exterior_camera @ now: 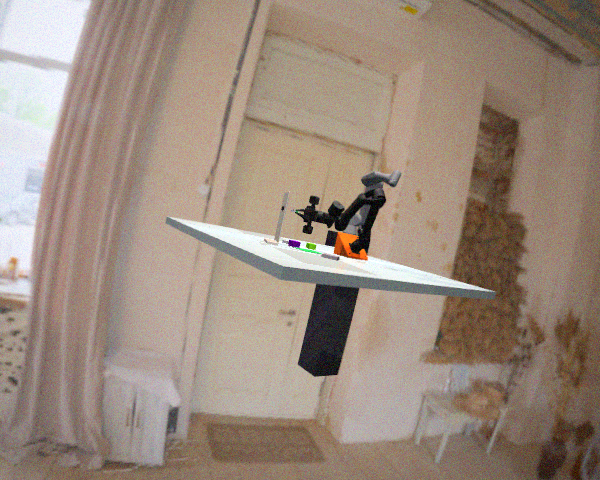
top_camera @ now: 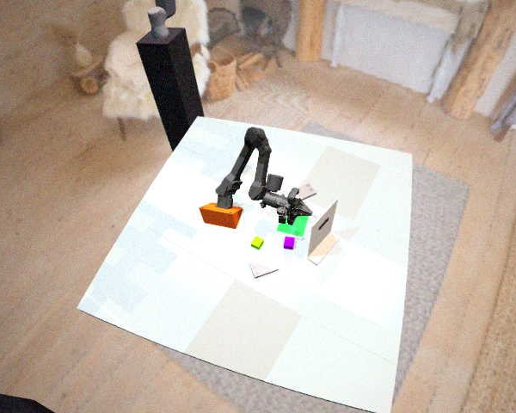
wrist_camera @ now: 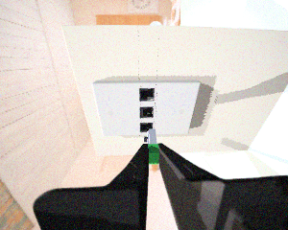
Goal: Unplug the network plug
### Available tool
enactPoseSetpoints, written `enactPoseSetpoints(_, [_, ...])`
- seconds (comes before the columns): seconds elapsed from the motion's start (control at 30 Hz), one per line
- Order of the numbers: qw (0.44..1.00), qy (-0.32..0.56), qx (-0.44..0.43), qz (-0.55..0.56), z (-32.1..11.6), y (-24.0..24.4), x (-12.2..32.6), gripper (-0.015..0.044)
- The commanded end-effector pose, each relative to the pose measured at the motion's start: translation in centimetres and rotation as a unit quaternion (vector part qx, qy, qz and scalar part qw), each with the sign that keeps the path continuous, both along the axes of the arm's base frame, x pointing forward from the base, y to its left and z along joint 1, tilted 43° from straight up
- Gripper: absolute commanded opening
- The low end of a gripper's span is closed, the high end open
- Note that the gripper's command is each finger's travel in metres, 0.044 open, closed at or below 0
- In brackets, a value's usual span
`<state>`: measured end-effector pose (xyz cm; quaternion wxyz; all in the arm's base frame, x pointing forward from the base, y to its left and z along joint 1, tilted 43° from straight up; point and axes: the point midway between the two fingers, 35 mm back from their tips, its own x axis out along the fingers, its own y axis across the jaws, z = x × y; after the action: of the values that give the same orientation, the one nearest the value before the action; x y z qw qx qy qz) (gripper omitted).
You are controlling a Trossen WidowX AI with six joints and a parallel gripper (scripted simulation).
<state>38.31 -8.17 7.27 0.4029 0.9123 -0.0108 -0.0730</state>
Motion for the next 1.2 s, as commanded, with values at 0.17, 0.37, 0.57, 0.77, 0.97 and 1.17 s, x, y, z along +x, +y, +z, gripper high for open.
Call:
enactPoseSetpoints(0.17, [1.000, 0.004, 0.003, -0.002, 0.0, 0.3, -0.6, 0.0000])
enactPoseSetpoints(0.37, [1.000, 0.004, 0.003, -0.002, 0.2, 0.4, -0.8, 0.0000])
enactPoseSetpoints(0.57, [1.000, 0.004, 0.003, -0.002, 0.3, 0.6, -1.1, 0.0000])
enactPoseSetpoints(0.77, [1.000, 0.004, 0.003, -0.002, 0.5, 0.7, -1.3, 0.0000])
enactPoseSetpoints(0.97, [1.000, 0.004, 0.003, -0.002, 0.6, 0.8, -1.5, 0.0000])
enactPoseSetpoints(1.17, [1.000, 0.004, 0.003, -0.002, 0.8, 1.0, -1.8, 0.0000])
